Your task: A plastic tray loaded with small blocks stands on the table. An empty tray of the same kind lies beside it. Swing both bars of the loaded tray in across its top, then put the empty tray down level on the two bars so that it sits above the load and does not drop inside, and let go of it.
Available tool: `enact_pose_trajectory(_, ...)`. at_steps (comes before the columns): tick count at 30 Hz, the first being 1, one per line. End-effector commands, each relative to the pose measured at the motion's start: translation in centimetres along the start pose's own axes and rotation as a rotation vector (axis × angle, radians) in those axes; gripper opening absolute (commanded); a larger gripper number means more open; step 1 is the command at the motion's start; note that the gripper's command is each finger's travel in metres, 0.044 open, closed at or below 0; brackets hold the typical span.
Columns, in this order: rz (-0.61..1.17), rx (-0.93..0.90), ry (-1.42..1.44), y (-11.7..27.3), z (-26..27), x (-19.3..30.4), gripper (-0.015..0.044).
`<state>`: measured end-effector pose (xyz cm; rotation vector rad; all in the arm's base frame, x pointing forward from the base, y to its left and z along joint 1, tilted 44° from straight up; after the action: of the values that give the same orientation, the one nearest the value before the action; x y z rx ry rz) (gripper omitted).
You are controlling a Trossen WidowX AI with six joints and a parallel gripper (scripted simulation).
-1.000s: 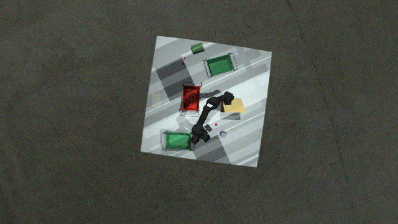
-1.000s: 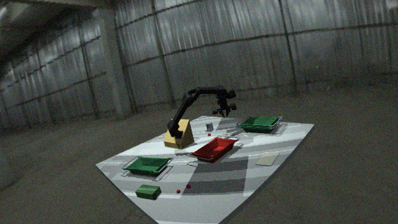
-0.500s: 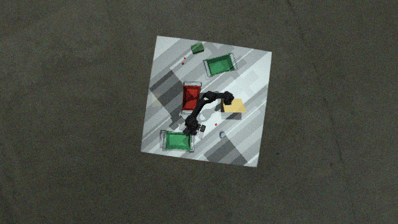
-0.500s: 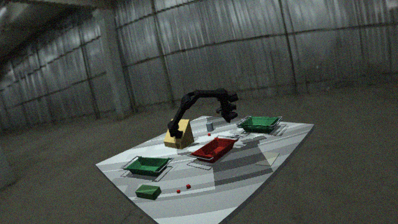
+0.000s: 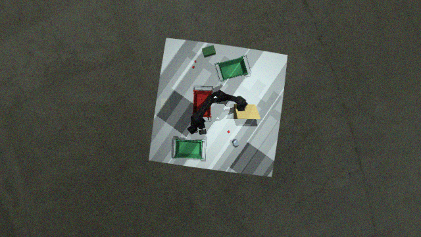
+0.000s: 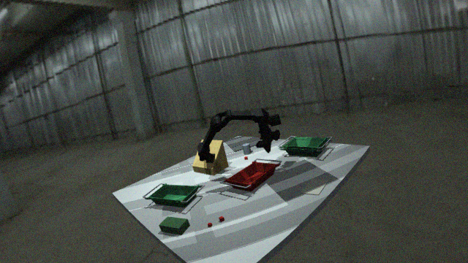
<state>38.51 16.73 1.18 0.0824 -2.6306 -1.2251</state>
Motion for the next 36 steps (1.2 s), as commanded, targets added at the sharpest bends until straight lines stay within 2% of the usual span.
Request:
enact_pose_trajectory(1,-0.002,0.056,-0.245,-0.4,-2.2,0.1,0.0081)
enact_pose_trajectory(10,-0.002,0.056,-0.245,-0.8,-2.2,0.1,0.0081)
enact_pose_trajectory(24,-0.002,0.059,-0.246,-6.3,-2.5,0.1,0.0081)
enact_pose_trajectory(29,-0.002,0.059,-0.246,-6.2,-2.6,0.2,0.0081)
enact_pose_trajectory(36,-0.002,0.058,-0.245,-3.6,-3.8,0.6,0.0081)
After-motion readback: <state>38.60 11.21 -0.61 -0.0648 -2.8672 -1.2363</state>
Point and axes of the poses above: the point midway between the two fingers, 35 mm back from their tips, its own y axis back along the fingers, its own z axis across the jaws, x = y × z, the point moved 10 cm from there along y, back along the fingers, and after that the axes turned 6 degrees about y, right-handed, at the moved point
